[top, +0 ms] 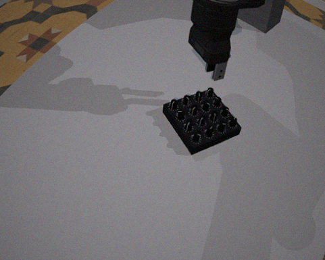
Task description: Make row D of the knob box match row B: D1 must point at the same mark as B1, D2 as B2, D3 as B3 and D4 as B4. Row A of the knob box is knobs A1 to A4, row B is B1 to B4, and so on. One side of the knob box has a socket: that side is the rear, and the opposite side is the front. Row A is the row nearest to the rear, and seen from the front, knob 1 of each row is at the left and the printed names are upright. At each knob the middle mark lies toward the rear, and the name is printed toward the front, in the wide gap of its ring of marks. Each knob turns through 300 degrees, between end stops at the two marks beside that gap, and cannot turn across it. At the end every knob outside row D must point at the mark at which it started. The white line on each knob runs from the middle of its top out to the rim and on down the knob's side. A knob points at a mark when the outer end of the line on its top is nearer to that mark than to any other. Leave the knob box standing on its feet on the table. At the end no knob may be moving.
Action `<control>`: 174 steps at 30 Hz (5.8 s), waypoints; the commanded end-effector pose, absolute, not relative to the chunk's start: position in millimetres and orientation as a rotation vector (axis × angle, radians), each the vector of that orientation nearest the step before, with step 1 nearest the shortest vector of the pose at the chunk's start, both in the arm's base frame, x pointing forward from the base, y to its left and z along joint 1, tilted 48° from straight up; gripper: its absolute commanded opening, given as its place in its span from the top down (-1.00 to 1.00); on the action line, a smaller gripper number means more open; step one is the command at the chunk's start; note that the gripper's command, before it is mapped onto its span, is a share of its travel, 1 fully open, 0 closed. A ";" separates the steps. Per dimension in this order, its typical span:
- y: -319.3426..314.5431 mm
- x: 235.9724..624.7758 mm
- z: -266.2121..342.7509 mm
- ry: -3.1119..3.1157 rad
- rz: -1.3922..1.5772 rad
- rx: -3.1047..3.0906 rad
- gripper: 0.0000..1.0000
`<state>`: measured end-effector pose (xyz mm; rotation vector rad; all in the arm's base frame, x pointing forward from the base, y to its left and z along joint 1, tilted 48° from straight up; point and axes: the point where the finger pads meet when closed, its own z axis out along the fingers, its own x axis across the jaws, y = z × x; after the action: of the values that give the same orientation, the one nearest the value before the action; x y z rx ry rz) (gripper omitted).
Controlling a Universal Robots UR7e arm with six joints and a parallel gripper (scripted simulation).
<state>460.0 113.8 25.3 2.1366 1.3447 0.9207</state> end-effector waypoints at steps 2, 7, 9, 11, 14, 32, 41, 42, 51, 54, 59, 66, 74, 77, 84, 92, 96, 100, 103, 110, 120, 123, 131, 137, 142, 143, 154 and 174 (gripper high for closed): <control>113.7 464.6 21.4 1.344 0.922 2.136 0.07; 113.5 469.5 16.9 1.344 0.922 2.136 0.07; 113.4 471.6 15.1 1.344 0.922 2.136 0.07; 113.4 471.6 15.1 1.344 0.922 2.136 0.07; 113.3 474.6 12.3 1.344 0.922 2.136 0.07; 112.8 485.7 2.3 1.344 0.922 2.136 0.07; 112.8 486.6 1.4 1.344 0.922 2.136 0.07; 112.8 486.6 1.4 1.344 0.922 2.136 0.07; 112.8 486.6 1.4 1.344 0.922 2.136 0.07; 112.8 486.6 1.4 1.344 0.922 2.136 0.07; 112.8 486.6 1.4 1.344 0.922 2.136 0.07; 112.8 486.6 1.4 1.344 0.922 2.136 0.07; 112.8 486.6 1.4 1.344 0.922 2.136 0.07; 112.8 486.6 1.4 1.344 0.922 2.136 0.07; 112.7 487.5 0.6 1.344 0.922 2.136 0.07; 112.6 491.7 -3.3 1.344 0.922 2.136 0.07; 112.6 493.0 -4.4 1.344 0.922 2.136 0.07; 112.5 495.2 -6.5 1.344 0.922 2.136 0.07; 112.5 496.3 -7.5 1.344 0.922 2.136 0.07; 112.4 496.9 -8.1 1.344 0.922 2.136 0.07; 112.4 496.9 -8.1 1.344 0.922 2.136 0.07; 112.4 496.9 -8.1 1.344 0.922 2.136 0.07; 112.4 496.9 -8.1 1.344 0.922 2.136 0.07; 112.4 496.9 -8.1 1.344 0.922 2.136 0.07; 112.4 496.9 -8.1 1.344 0.922 2.136 0.07; 112.4 496.9 -8.1 1.344 0.922 2.136 0.07; 112.4 496.9 -8.1 1.344 0.922 2.136 0.40; 112.4 496.9 -8.1 1.344 0.922 2.136 0.40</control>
<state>496.9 112.3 -8.5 2.1366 1.3446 0.9208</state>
